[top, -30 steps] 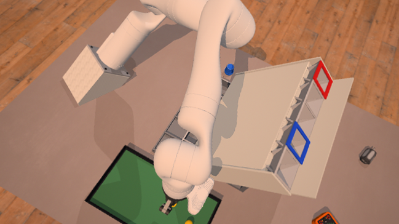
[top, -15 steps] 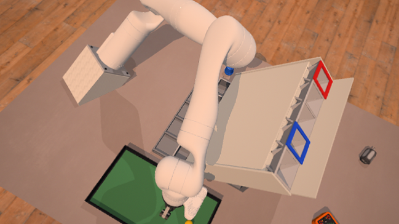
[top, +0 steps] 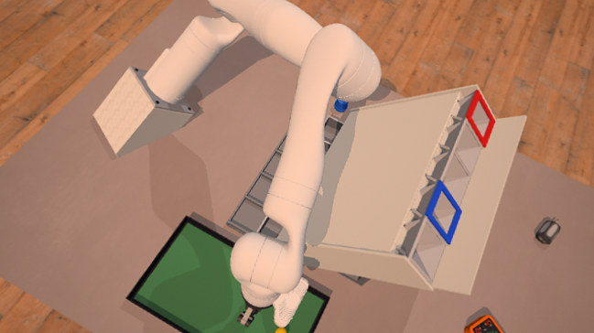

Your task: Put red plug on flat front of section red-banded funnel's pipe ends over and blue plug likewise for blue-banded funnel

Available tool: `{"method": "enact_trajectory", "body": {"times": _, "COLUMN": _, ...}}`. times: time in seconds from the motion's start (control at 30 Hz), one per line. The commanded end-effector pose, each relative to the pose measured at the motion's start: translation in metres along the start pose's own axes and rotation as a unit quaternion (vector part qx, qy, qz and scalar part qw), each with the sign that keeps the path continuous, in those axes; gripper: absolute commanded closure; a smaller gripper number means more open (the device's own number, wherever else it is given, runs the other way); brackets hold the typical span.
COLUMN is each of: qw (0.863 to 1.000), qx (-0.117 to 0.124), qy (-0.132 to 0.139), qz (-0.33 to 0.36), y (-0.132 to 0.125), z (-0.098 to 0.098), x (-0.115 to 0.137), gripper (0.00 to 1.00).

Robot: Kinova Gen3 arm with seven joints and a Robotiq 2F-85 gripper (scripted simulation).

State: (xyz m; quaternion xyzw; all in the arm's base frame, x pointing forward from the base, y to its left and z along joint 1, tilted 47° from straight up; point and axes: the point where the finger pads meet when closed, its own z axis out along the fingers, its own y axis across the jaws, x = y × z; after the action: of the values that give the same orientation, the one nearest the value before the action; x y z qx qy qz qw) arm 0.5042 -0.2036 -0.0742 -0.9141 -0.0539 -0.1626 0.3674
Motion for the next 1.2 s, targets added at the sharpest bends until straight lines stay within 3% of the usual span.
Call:
{"method": "enact_trajectory", "body": {"times": 0.0, "qw": 1.000, "qx": -0.001, "qy": 0.001, "qz": 0.000, "y": 0.001, "z": -0.001, "x": 0.000, "gripper": 0.50}}
{"method": "enact_trajectory", "body": {"times": 0.1, "qw": 1.000, "qx": -0.001, "qy": 0.001, "qz": 0.000, "y": 0.000, "z": 0.007, "x": 0.000, "gripper": 0.50}}
{"method": "enact_trajectory", "body": {"times": 0.63, "qw": 1.000, "qx": -0.001, "qy": 0.001, "qz": 0.000, "y": 0.000, "z": 0.007, "x": 0.000, "gripper": 0.50}}
{"method": "enact_trajectory", "body": {"times": 0.67, "qw": 1.000, "qx": -0.001, "qy": 0.001, "qz": 0.000, "y": 0.000, "z": 0.015, "x": 0.000, "gripper": 0.50}}
{"method": "enact_trajectory", "body": {"times": 1.17, "qw": 1.000, "qx": -0.001, "qy": 0.001, "qz": 0.000, "y": 0.000, "z": 0.015, "x": 0.000, "gripper": 0.50}}
